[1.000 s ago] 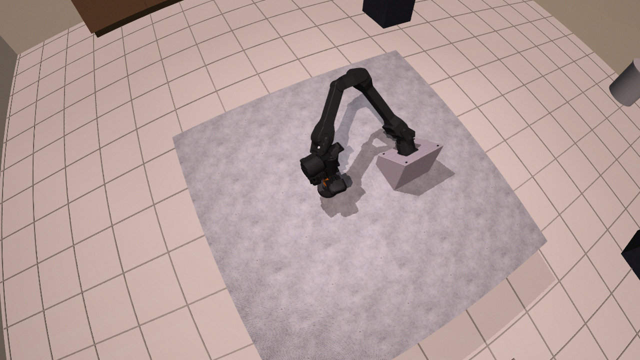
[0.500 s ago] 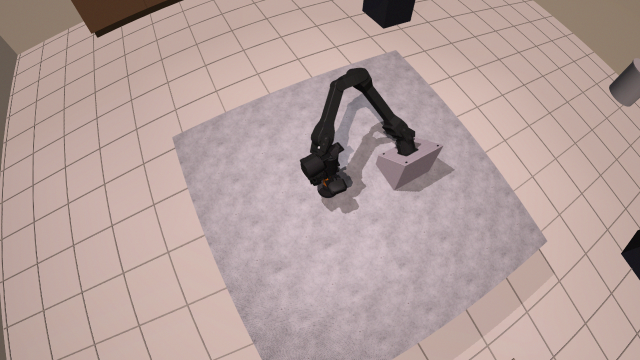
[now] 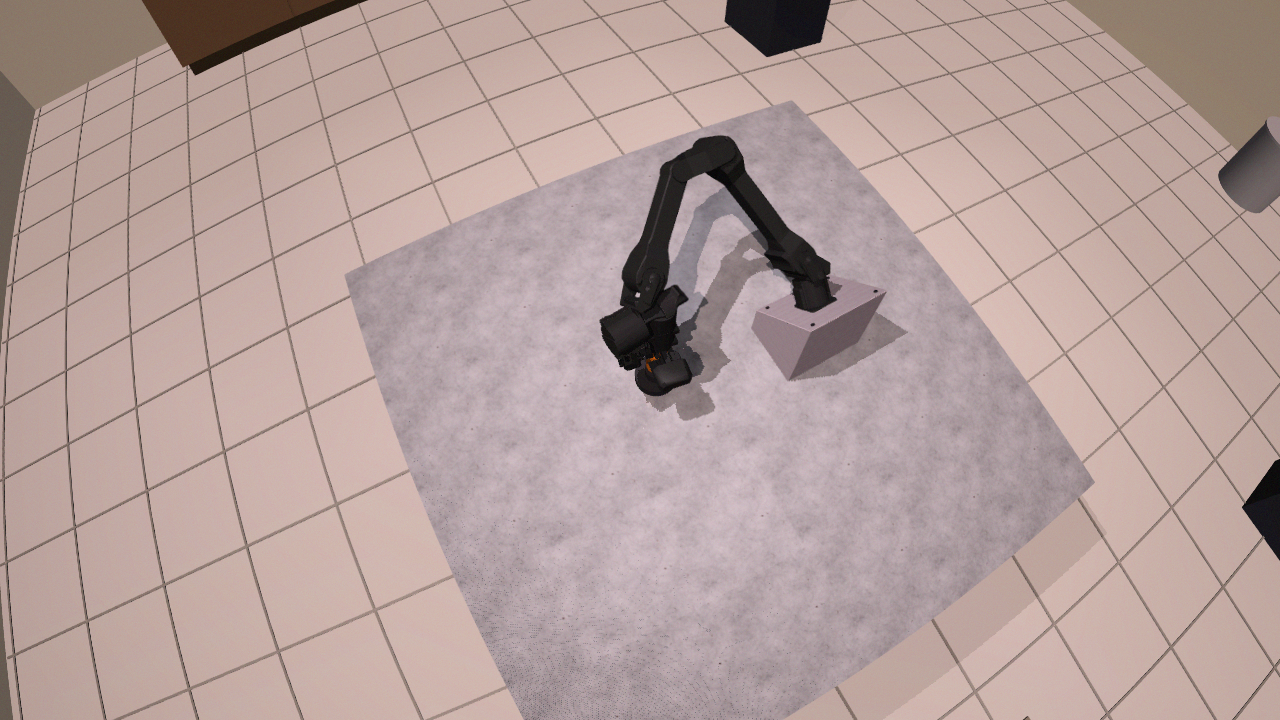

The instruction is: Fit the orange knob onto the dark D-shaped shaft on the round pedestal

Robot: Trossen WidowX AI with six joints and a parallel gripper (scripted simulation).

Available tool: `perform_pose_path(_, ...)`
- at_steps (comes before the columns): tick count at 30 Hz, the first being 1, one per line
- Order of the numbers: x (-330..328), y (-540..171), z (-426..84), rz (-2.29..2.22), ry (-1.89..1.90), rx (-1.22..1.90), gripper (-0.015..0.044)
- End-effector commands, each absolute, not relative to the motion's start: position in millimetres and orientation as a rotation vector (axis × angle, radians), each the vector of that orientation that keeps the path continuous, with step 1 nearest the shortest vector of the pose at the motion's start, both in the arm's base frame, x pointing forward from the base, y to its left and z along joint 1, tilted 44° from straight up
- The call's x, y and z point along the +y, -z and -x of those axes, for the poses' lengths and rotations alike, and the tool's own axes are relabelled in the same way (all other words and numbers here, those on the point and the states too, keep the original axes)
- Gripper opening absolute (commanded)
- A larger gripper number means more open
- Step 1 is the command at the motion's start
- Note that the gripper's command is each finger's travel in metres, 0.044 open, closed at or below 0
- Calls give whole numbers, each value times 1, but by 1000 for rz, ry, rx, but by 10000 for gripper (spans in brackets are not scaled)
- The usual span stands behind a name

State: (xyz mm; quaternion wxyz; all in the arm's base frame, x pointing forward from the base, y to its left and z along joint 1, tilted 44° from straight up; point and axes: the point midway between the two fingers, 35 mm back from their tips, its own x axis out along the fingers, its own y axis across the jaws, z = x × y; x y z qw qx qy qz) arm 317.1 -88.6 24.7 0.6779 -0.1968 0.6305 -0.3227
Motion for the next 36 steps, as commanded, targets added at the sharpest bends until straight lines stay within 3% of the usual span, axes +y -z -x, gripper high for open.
perform_pose_path(1,-89,-25,-317,433,739,1411,0)
perform_pose_path(36,-88,-26,-316,517,664,1456,0)
